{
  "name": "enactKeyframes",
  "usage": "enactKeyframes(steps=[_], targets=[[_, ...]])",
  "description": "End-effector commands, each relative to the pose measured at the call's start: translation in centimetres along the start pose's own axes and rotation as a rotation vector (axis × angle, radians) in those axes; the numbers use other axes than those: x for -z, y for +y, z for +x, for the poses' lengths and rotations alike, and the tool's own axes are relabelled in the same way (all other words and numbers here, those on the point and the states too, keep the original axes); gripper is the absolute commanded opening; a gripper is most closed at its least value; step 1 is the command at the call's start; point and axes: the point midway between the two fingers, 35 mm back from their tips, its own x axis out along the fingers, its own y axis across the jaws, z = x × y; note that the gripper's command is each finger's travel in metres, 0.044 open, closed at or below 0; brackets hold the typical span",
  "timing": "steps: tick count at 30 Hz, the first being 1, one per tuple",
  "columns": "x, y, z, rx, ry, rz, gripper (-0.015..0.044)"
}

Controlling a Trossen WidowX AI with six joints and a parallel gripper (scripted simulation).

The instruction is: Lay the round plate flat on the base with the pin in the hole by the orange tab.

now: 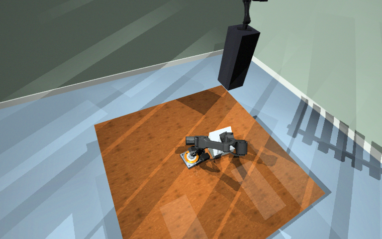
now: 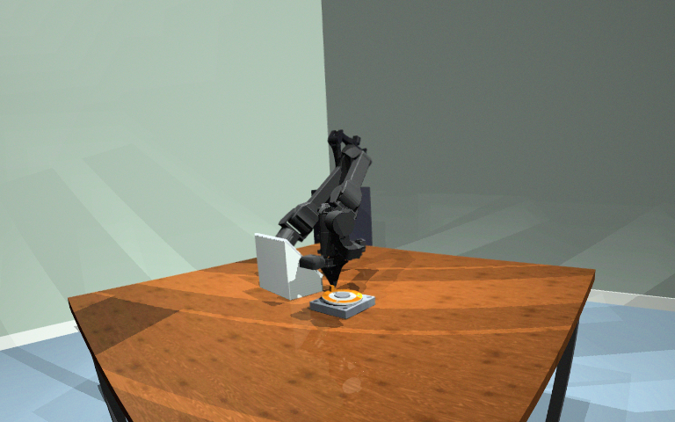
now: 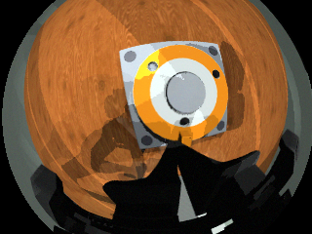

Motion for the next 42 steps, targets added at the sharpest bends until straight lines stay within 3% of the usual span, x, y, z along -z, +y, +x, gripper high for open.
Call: enactKeyframes(steps=[1,16,28,42], targets=[[0.2,-0.5,0.0,0.005,0.003,0.001,0.0000],[0.3,-1.3,0.1,0.006,0.002,0.001,0.0000],[0.5,-1.2,-4.7,0.008,0.003,0.001,0.0000],[0.4,-1.2,-3.9,0.003,0.003,0.008,0.0000]])
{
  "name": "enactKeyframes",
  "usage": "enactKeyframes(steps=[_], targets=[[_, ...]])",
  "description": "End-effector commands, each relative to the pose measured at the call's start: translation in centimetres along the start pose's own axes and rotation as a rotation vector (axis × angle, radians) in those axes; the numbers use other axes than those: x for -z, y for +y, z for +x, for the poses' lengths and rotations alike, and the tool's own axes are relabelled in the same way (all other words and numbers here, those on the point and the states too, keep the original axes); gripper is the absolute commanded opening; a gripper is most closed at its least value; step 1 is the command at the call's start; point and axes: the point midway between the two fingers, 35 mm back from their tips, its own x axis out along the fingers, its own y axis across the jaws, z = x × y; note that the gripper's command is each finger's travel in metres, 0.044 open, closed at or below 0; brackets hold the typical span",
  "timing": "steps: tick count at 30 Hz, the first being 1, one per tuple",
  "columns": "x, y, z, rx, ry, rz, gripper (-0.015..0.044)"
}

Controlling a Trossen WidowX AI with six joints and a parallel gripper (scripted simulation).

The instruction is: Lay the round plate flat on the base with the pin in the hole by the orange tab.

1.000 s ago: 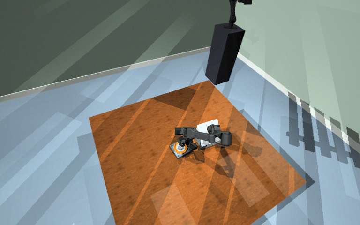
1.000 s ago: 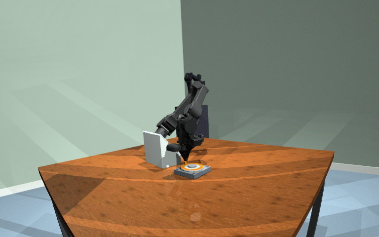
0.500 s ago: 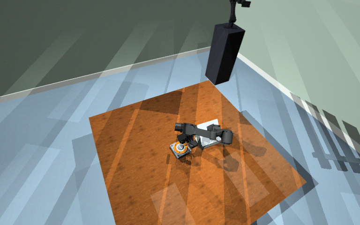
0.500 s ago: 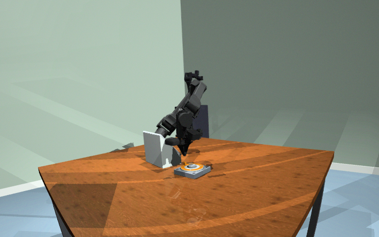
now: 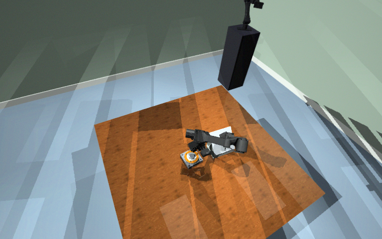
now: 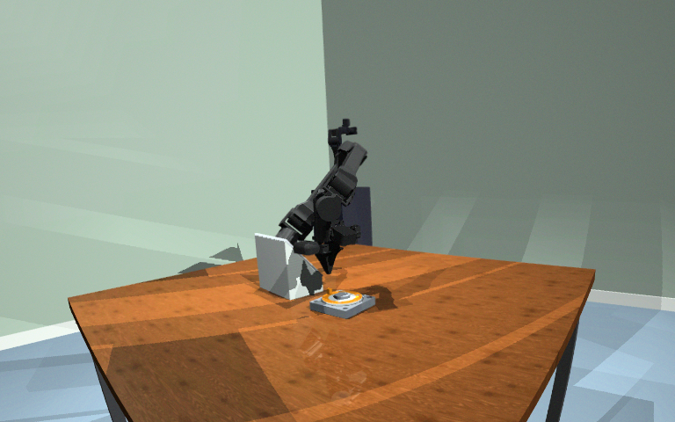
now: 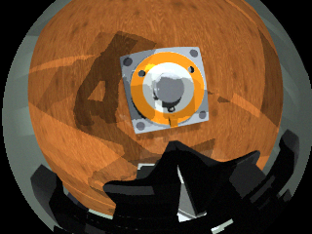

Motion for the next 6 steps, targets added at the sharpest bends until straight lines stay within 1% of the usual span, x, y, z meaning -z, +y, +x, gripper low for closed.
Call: enactKeyframes(steps=[1,6], targets=[[-0.02,-0.03,0.02,0.000,-0.002,0.004,0.0000],[-0.02,-0.03,0.02,0.000,-0.002,0.004,0.0000]])
